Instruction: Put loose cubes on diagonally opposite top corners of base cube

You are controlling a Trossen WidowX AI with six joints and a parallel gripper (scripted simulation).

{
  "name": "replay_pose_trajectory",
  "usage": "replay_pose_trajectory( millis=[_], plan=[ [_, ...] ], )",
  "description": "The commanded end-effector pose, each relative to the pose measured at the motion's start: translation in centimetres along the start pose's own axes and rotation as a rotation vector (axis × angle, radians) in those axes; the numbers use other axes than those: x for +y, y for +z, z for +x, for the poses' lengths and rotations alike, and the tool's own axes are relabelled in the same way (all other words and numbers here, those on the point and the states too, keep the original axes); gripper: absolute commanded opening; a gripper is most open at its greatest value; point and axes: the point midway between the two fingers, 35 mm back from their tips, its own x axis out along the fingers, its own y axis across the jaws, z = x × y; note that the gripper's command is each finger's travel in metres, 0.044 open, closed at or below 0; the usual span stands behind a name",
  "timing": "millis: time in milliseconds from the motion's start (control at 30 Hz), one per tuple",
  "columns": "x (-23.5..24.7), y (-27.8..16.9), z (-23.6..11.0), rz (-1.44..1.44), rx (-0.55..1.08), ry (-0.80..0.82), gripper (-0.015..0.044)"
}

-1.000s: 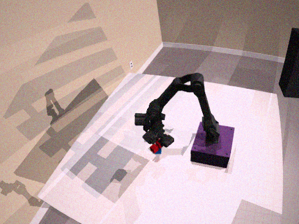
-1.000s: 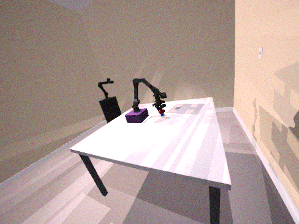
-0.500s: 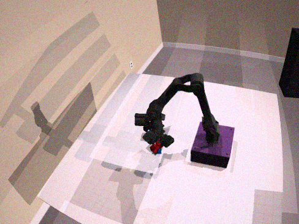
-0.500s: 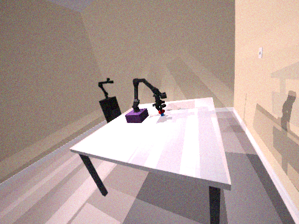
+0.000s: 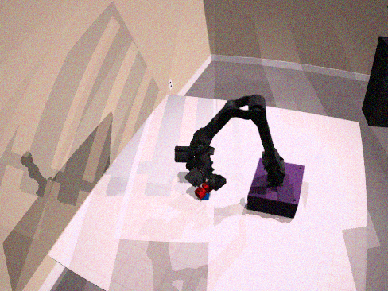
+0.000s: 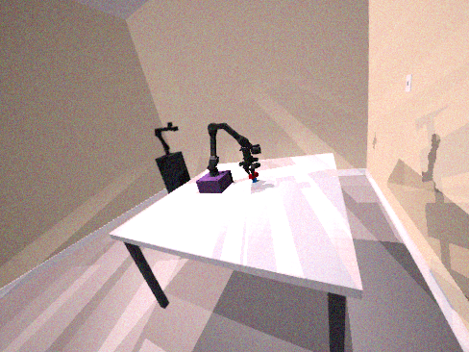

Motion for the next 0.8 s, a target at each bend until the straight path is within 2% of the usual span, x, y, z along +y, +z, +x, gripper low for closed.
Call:
replay_pose_trajectory(
  millis=[0,767],
  plan=[
    [-0.1,0.1,-0.8,0.0,-0.004,-0.004,0.0205],
    [-0.1,0.1,-5.1,0.0,-0.004,-0.004,0.0205]
  ],
)
